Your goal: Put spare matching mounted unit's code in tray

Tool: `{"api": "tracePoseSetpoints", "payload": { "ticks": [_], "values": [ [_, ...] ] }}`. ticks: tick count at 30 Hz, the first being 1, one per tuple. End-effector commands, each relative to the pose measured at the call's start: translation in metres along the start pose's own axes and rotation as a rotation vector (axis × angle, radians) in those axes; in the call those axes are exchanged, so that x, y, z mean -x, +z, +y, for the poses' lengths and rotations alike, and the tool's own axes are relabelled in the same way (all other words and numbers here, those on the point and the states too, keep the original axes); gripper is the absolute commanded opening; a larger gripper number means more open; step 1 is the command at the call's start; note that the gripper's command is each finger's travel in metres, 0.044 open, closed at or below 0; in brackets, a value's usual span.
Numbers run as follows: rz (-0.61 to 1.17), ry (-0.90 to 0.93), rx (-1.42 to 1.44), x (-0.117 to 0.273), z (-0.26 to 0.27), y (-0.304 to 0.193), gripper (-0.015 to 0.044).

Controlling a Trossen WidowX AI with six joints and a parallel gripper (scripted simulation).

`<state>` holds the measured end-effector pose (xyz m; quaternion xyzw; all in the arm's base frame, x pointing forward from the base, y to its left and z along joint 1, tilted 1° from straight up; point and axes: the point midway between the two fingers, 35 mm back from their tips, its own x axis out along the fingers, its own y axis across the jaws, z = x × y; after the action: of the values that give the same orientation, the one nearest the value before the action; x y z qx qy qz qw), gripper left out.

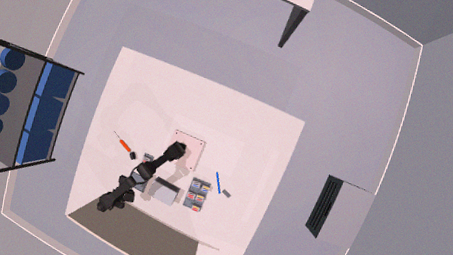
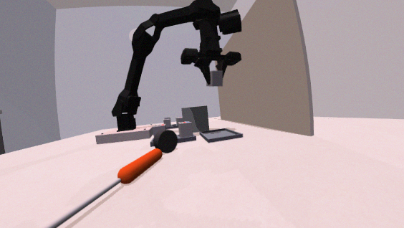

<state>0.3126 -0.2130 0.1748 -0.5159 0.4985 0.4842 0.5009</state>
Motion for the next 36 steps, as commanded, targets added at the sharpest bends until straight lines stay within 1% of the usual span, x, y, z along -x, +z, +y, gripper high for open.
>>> {"api": "tracePoseSetpoints", "payload": {
  "ticks": [1,36],
  "values": [
    [0.001,0.004,0.006,-0.003,0.0,-0.001,0.0],
    [0.001,0.004,0.006,-0.029,-0.003,-0.003,0.0]
  ]
}}
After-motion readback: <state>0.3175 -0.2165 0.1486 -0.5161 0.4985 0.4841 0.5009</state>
